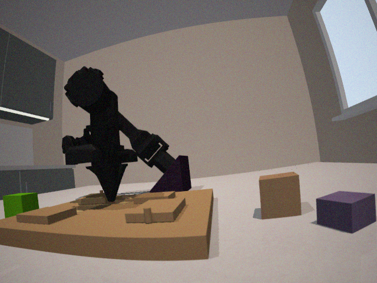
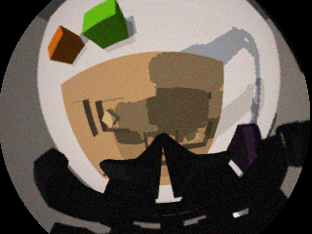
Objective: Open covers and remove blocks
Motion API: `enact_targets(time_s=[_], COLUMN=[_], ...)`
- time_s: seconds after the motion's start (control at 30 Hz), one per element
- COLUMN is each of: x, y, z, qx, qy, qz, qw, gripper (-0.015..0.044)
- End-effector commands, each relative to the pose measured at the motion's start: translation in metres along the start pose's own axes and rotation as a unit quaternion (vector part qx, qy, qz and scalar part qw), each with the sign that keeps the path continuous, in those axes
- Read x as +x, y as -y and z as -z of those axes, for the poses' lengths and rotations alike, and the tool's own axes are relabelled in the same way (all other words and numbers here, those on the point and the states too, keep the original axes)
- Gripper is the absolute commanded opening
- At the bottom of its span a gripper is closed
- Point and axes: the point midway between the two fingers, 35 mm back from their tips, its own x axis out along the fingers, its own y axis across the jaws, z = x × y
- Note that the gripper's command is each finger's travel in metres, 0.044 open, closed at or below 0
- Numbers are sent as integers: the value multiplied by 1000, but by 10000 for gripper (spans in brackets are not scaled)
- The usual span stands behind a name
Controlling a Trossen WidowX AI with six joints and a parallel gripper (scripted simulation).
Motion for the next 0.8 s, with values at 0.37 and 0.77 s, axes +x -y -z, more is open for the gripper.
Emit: enact_targets(time_s=[0.37, 0.77], x=[-1, -5], y=[-11, -16], z=[-15, -21], qx=[1, 1], qy=[2, 1], qz=[-2, -2], qw=[1000, 1000], gripper=[0, 0])
